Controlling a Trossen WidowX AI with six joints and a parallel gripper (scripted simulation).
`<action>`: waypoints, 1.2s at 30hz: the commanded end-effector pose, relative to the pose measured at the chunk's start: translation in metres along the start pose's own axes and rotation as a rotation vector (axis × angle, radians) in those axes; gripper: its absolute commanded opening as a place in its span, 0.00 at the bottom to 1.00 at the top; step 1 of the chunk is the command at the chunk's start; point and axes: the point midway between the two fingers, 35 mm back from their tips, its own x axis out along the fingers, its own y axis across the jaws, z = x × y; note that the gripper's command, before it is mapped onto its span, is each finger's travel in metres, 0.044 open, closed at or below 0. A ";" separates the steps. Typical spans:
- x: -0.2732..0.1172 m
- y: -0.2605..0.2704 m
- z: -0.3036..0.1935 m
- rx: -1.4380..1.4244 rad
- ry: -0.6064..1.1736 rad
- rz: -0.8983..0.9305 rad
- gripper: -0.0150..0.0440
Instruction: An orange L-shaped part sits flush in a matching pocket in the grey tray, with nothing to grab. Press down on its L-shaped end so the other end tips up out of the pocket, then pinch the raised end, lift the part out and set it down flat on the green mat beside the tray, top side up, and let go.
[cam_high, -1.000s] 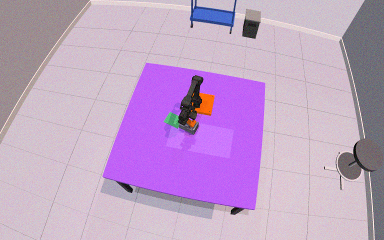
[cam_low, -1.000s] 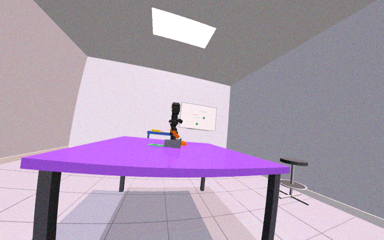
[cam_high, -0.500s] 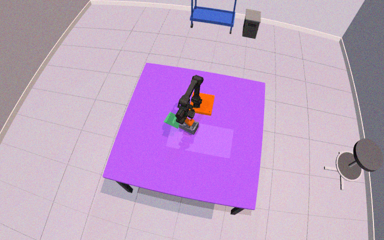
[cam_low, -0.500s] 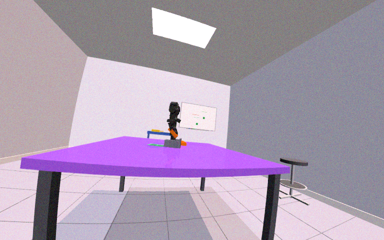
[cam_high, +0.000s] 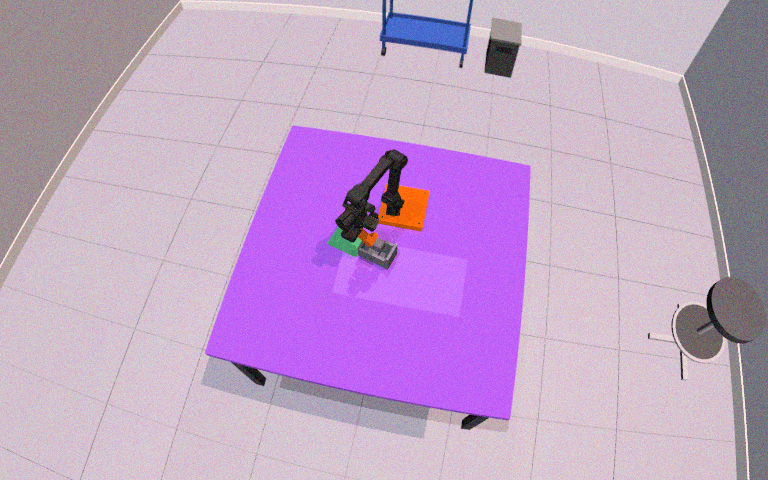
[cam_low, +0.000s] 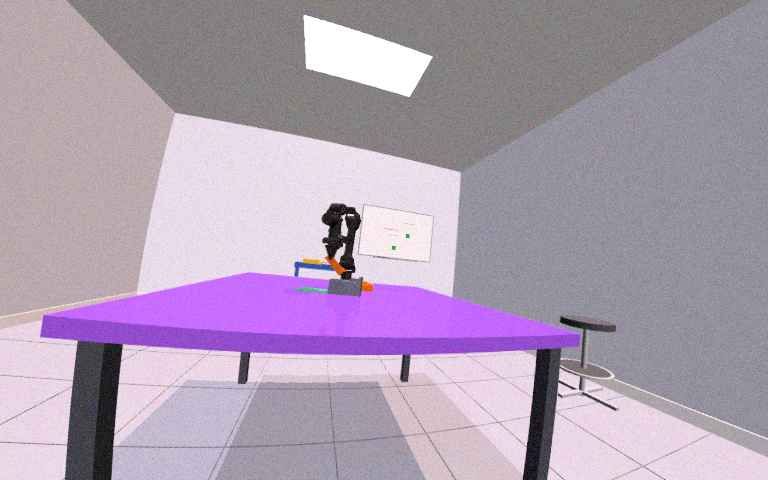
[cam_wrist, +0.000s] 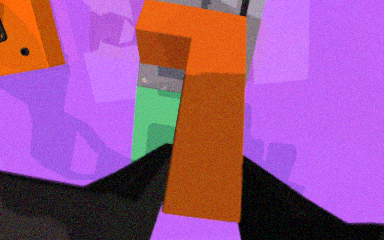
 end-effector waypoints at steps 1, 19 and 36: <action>0.000 0.000 -0.012 -0.003 -0.002 -0.003 0.25; 0.000 0.008 -0.084 -0.003 0.004 -0.003 0.25; 0.015 0.009 -0.093 -0.003 0.005 -0.002 0.25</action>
